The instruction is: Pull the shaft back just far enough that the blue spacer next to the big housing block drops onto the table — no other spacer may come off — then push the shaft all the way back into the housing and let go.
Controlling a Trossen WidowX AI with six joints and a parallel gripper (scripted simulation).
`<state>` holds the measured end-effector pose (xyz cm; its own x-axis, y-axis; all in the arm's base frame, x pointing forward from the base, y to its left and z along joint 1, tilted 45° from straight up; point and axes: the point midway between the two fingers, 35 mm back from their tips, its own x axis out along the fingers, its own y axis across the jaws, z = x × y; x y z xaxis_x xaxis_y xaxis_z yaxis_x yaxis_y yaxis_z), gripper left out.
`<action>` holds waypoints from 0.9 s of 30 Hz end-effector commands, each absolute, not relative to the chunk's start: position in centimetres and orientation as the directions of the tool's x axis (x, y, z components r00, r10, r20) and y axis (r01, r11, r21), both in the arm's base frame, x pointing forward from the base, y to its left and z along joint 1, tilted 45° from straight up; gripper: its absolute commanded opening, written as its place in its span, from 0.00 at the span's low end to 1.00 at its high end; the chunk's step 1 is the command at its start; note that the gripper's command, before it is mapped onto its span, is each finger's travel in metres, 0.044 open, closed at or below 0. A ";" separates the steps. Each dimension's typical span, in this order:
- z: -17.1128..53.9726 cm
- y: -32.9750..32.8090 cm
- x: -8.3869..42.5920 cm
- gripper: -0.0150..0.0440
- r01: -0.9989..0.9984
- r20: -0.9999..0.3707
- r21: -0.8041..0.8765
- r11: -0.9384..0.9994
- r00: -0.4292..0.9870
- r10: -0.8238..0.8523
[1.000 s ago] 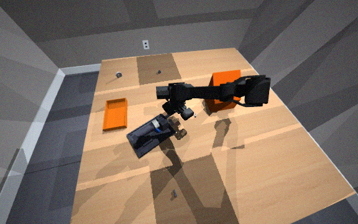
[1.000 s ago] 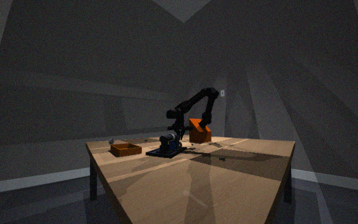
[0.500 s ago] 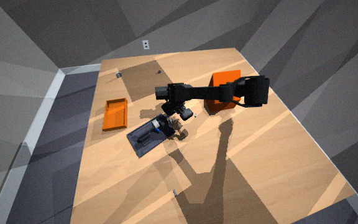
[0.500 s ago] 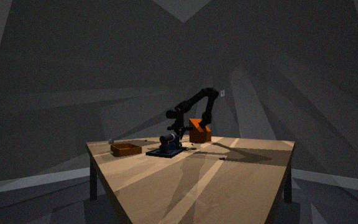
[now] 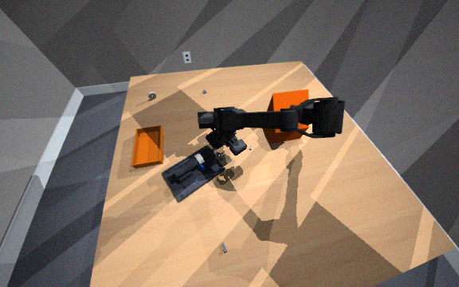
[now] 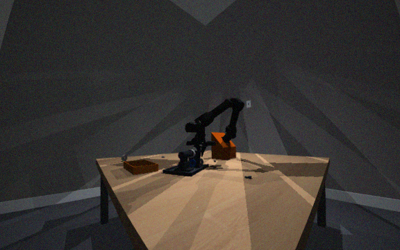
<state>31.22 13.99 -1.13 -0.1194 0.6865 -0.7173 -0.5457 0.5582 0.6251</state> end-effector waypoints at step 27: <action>-0.6 14.5 32.2 0.25 -0.546 -0.713 0.627 0.556 -0.114 0.692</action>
